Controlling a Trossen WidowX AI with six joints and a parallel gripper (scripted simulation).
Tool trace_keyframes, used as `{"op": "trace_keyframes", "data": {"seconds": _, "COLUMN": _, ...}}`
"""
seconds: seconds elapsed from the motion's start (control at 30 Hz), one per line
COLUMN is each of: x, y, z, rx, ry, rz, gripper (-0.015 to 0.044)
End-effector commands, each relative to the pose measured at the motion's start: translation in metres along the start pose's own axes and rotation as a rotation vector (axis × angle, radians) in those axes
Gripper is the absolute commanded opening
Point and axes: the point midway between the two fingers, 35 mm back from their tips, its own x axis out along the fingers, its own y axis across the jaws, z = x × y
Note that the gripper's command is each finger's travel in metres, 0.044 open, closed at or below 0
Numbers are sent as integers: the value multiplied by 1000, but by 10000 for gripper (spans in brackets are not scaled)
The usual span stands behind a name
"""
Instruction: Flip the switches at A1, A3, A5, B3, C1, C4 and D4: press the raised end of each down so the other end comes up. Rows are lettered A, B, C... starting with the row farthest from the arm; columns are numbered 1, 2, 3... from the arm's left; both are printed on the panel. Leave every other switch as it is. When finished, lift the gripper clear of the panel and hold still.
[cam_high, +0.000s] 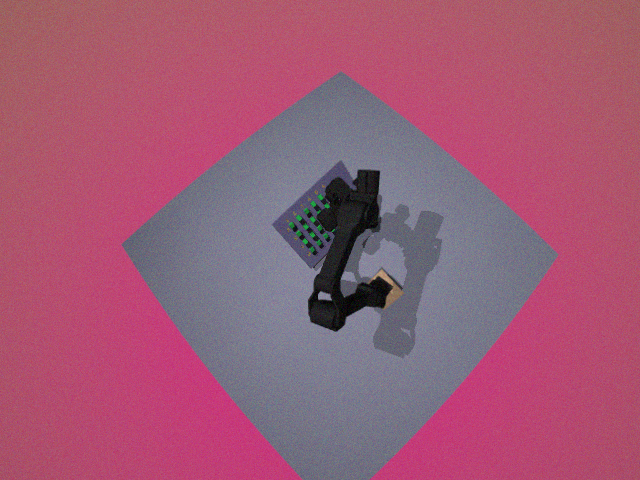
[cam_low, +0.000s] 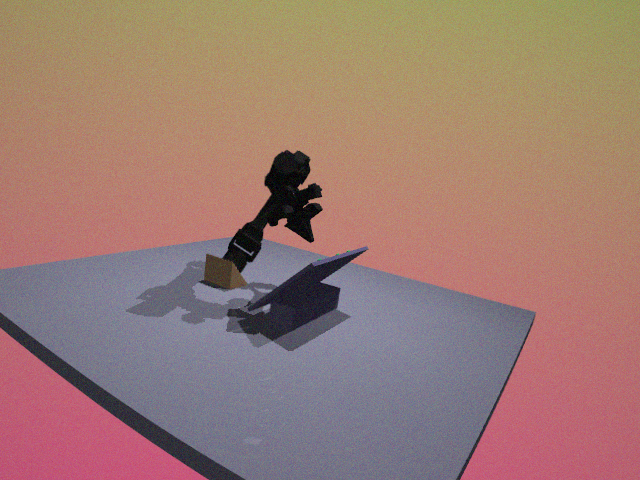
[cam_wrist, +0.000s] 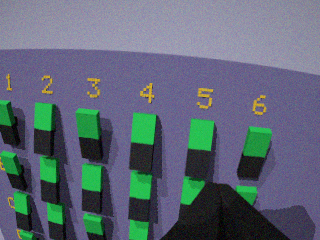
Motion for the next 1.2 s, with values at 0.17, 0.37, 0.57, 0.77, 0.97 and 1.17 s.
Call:
{"op": "trace_keyframes", "data": {"seconds": 0.17, "x": -9, "y": 36, "z": -21, "rx": -9, "ry": -5, "rz": 9, "gripper": 0}}
{"op": "trace_keyframes", "data": {"seconds": 0.37, "x": -8, "y": 71, "z": -58, "rx": -6, "ry": -4, "rz": 10, "gripper": 0}}
{"op": "trace_keyframes", "data": {"seconds": 0.57, "x": -2, "y": 70, "z": -58, "rx": -6, "ry": -7, "rz": 7, "gripper": 0}}
{"op": "trace_keyframes", "data": {"seconds": 0.77, "x": 27, "y": 72, "z": -58, "rx": -6, "ry": -32, "rz": 11, "gripper": 0}}
{"op": "trace_keyframes", "data": {"seconds": 0.97, "x": 34, "y": 72, "z": -58, "rx": -7, "ry": -33, "rz": 12, "gripper": 0}}
{"op": "trace_keyframes", "data": {"seconds": 1.17, "x": 39, "y": 72, "z": -58, "rx": -7, "ry": -33, "rz": 12, "gripper": 0}}
